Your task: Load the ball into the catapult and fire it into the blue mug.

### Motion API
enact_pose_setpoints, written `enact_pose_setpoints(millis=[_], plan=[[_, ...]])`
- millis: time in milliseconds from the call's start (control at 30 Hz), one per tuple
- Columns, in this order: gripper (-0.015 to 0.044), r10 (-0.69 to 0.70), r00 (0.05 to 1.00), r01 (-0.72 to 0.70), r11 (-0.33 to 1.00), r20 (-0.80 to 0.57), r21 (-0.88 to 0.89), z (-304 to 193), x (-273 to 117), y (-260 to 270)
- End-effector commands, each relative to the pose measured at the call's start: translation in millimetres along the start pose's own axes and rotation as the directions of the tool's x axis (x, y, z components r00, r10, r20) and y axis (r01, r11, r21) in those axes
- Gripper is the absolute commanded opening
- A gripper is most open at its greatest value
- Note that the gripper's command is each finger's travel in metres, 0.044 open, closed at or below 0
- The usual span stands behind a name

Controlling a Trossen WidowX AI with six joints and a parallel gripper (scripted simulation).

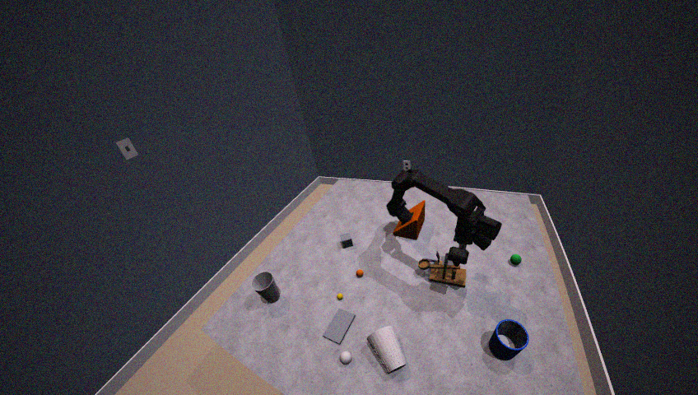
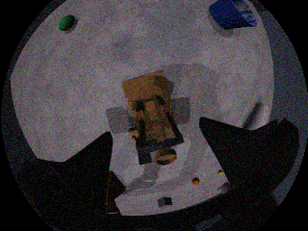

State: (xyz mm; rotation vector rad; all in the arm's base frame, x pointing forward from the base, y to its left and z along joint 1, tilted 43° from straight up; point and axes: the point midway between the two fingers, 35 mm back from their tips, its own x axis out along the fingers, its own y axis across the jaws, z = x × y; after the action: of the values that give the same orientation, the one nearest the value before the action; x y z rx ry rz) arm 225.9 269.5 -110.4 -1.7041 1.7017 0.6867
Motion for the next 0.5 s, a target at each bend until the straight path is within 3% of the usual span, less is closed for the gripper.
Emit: enact_pose_setpoints(millis=[0,200,467], plan=[[0.0440,0.003,1.000,-0.002,1.000,0.003,-0.028,0.5,-1.1,0.1],[0.0440,0.001,1.000,-0.001,0.990,0.003,-0.140,0.5,43.9,-0.6],[0.0440,0.001,1.000,-0.001,0.989,0.003,-0.145,0.6,49.5,-0.7]])
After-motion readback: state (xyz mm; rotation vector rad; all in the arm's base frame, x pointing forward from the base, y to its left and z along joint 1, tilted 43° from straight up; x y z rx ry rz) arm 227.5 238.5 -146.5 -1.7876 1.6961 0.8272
